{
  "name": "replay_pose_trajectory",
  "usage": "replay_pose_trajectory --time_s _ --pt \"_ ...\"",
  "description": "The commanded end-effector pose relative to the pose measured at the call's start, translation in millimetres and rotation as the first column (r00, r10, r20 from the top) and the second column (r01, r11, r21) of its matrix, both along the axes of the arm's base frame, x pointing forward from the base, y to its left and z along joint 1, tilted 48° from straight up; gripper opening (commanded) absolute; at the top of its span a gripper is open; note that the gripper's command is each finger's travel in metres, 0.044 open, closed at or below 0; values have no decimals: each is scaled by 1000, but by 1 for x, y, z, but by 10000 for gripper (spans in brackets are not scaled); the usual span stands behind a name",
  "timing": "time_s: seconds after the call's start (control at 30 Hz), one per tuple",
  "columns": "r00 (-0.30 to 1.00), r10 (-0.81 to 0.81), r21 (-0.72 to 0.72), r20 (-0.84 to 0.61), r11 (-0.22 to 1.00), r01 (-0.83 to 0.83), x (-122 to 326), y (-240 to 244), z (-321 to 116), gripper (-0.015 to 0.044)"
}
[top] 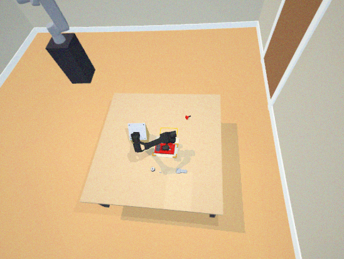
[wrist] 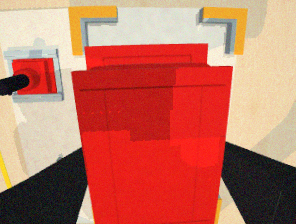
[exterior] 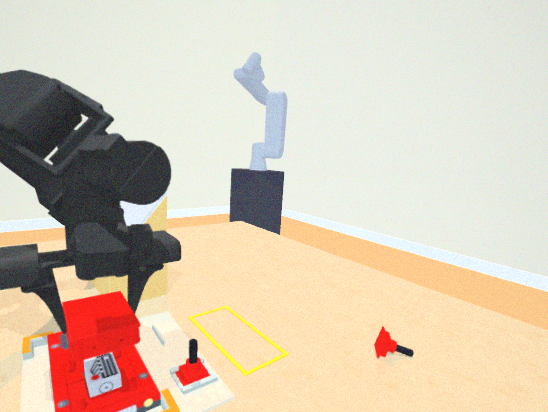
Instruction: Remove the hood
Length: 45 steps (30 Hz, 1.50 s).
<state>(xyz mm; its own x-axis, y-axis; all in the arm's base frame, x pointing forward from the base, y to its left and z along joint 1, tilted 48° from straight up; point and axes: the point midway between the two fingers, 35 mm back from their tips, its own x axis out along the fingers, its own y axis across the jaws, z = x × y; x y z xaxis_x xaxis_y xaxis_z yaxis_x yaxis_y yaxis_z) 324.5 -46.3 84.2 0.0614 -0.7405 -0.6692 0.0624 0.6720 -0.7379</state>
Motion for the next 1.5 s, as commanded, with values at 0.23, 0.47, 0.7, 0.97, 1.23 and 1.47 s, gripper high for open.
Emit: replay_pose_trajectory --time_s 0.23,0.47,0.7,0.97,1.23,1.47 --pt "999 34 9 -20 999 -34 7 32 -28 0" --pt "999 29 20 -16 999 -29 10 57 -52 0" --pt "1000 23 26 -12 999 -22 9 81 -76 0" --pt "1000 13 27 -8 1000 -13 3 108 -105 0" --pt "1000 2 21 -2 1000 -2 -7 132 -134 0" --pt "1000 -7 14 3 1000 7 -16 148 -154 0"
